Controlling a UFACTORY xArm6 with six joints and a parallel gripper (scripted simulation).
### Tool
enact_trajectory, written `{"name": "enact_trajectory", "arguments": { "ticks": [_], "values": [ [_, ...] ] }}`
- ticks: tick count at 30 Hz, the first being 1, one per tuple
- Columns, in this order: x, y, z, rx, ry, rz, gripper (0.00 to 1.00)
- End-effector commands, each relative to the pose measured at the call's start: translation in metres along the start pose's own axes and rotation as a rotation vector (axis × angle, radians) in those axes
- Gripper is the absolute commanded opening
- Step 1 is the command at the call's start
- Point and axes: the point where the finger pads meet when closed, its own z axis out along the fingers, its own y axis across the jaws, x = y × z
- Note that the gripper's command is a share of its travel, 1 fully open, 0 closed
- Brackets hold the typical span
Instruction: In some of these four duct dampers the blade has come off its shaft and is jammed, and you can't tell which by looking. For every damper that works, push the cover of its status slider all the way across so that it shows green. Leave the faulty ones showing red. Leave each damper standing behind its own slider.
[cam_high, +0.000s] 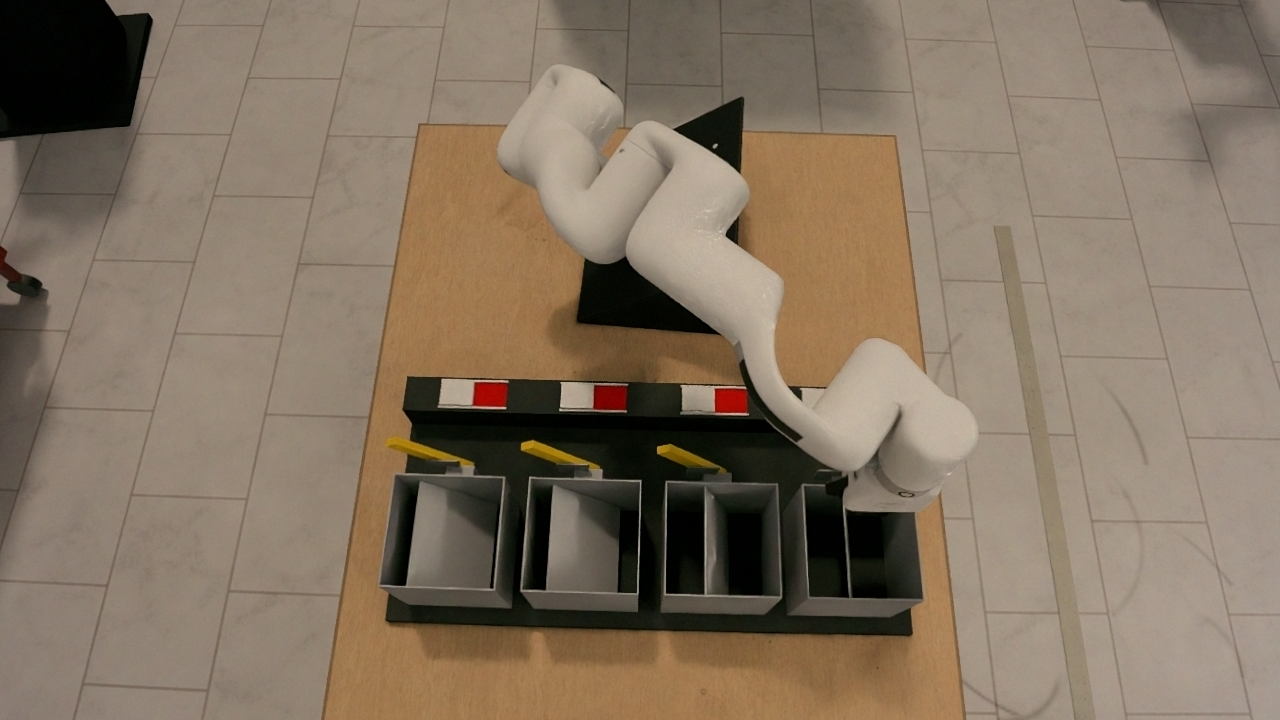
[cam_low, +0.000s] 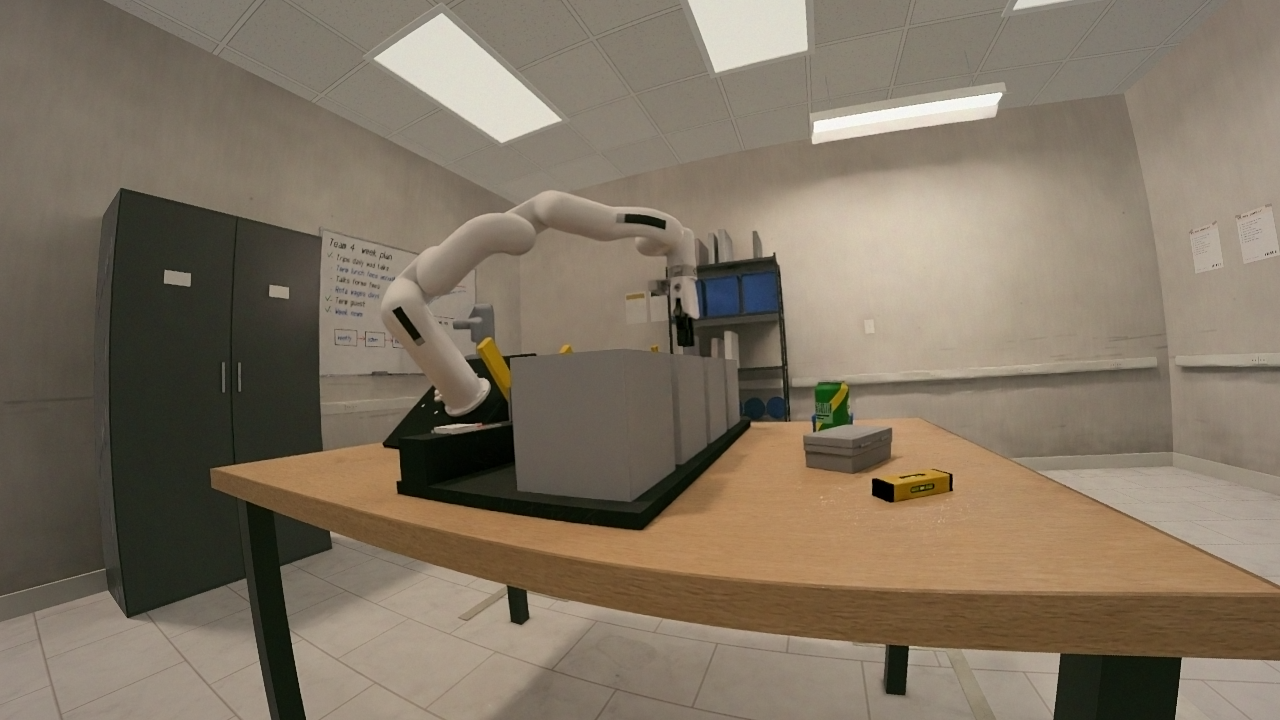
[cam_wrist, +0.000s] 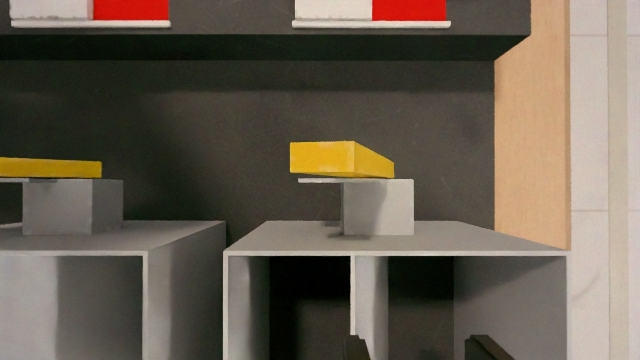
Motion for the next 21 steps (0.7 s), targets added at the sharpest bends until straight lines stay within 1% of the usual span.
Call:
{"name": "enact_trajectory", "arguments": {
  "ticks": [1, 5, 10, 12, 14, 16, 21],
  "values": [
    [0.011, -0.006, -0.01, -0.055, -0.006, -0.001, 0.39],
    [0.039, -0.022, -0.019, -0.142, -0.004, 0.001, 0.39],
    [0.06, -0.034, -0.027, -0.214, -0.004, 0.001, 0.39],
    [0.066, -0.038, -0.028, -0.232, -0.004, 0.001, 0.39],
    [0.066, -0.038, -0.028, -0.232, -0.004, 0.001, 0.39],
    [0.073, -0.041, -0.03, -0.252, -0.004, 0.003, 0.39],
    [0.074, -0.042, -0.03, -0.256, -0.004, 0.003, 0.39]
  ]
}}
